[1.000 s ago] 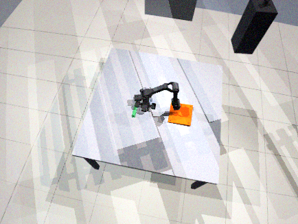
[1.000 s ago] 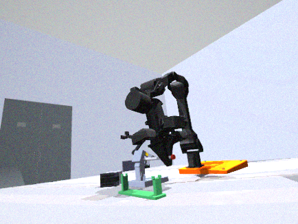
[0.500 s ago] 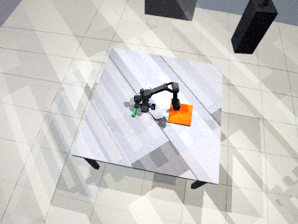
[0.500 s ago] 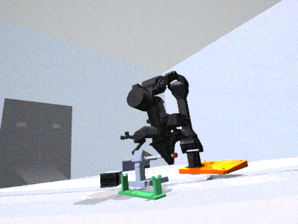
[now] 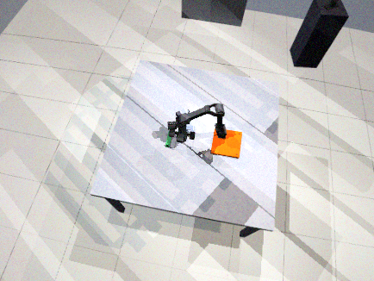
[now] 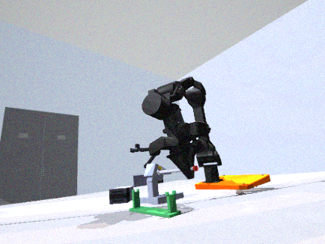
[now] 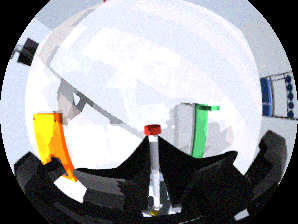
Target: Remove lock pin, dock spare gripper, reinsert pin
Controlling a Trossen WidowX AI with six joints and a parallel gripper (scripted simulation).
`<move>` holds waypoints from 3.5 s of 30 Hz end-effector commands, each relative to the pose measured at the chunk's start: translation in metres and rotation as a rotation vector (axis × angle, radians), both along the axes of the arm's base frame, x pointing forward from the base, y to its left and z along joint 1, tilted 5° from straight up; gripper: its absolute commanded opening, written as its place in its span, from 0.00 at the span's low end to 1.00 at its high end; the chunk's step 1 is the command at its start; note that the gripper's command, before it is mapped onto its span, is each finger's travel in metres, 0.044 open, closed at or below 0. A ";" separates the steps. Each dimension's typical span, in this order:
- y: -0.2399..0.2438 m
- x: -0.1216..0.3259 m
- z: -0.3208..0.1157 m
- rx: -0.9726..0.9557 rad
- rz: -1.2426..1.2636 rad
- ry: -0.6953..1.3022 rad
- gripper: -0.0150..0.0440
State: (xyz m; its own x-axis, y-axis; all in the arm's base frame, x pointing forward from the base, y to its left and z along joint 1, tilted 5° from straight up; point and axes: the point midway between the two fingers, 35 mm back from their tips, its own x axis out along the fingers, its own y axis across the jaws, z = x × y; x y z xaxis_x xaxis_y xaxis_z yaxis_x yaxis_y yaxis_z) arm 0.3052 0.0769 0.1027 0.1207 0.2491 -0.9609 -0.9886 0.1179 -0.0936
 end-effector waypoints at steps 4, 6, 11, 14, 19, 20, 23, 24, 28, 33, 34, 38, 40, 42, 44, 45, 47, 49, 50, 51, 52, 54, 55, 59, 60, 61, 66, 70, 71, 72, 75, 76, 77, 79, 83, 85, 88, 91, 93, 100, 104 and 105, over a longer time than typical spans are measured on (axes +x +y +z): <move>0.005 0.002 0.002 -0.003 -0.004 0.000 0.25; 0.007 0.002 0.002 -0.004 -0.004 0.001 0.25; 0.012 0.003 0.002 -0.004 -0.004 0.004 0.25; 0.015 0.003 0.002 -0.004 -0.004 0.005 0.25; 0.019 0.004 0.003 -0.005 -0.004 0.007 0.25; 0.020 0.004 0.004 -0.005 -0.004 0.008 0.25; 0.022 0.004 0.005 -0.005 -0.004 0.010 0.25; 0.023 0.004 0.005 -0.005 -0.004 0.011 0.25; 0.026 0.005 0.006 -0.005 -0.004 0.014 0.25; 0.031 0.005 0.007 -0.005 -0.004 0.017 0.25; 0.032 0.005 0.008 -0.006 -0.004 0.018 0.25; 0.035 0.006 0.009 -0.006 -0.005 0.021 0.25; 0.036 0.006 0.009 -0.006 -0.005 0.022 0.25; 0.038 0.006 0.010 -0.006 -0.005 0.023 0.25; 0.040 0.006 0.010 -0.006 -0.005 0.024 0.25; 0.041 0.006 0.011 -0.006 -0.005 0.025 0.25; 0.042 0.006 0.011 -0.007 -0.005 0.026 0.25; 0.044 0.006 0.012 -0.007 -0.005 0.027 0.25; 0.044 0.006 0.012 -0.006 -0.005 0.027 0.25; 0.044 0.006 0.013 -0.006 -0.004 0.028 0.25; 0.043 0.006 0.014 -0.006 -0.004 0.028 0.25; 0.043 0.005 0.017 -0.004 -0.002 0.029 0.25; 0.043 0.004 0.019 -0.004 -0.001 0.030 0.25; 0.043 0.001 0.026 -0.004 0.001 0.038 0.25; 0.042 0.001 0.028 -0.005 0.001 0.039 0.25; 0.042 0.000 0.030 -0.005 0.002 0.040 0.25; 0.042 -0.001 0.030 -0.007 0.002 0.047 0.25; 0.042 -0.001 0.030 -0.007 0.002 0.047 0.25; 0.042 -0.001 0.030 -0.007 0.002 0.047 0.25; 0.042 -0.001 0.030 -0.007 0.001 0.047 0.25; 0.043 0.006 0.033 -0.006 -0.001 0.046 0.25; 0.044 0.009 0.034 -0.006 -0.002 0.046 0.25; 0.044 0.012 0.035 -0.006 -0.003 0.046 0.25; 0.045 0.018 0.037 -0.006 -0.005 0.045 0.25; 0.047 0.031 0.041 -0.005 -0.010 0.044 0.25; 0.048 0.037 0.043 -0.005 -0.014 0.044 0.25; 0.049 0.046 0.045 -0.005 -0.019 0.043 0.25; 0.050 0.055 0.047 -0.004 -0.024 0.042 0.25; 0.051 0.061 0.049 -0.004 -0.025 0.042 0.25; 0.053 0.080 0.052 -0.002 -0.030 0.040 0.25; 0.054 0.091 0.053 -0.002 -0.033 0.040 0.25; 0.054 0.094 0.053 -0.001 -0.034 0.039 0.25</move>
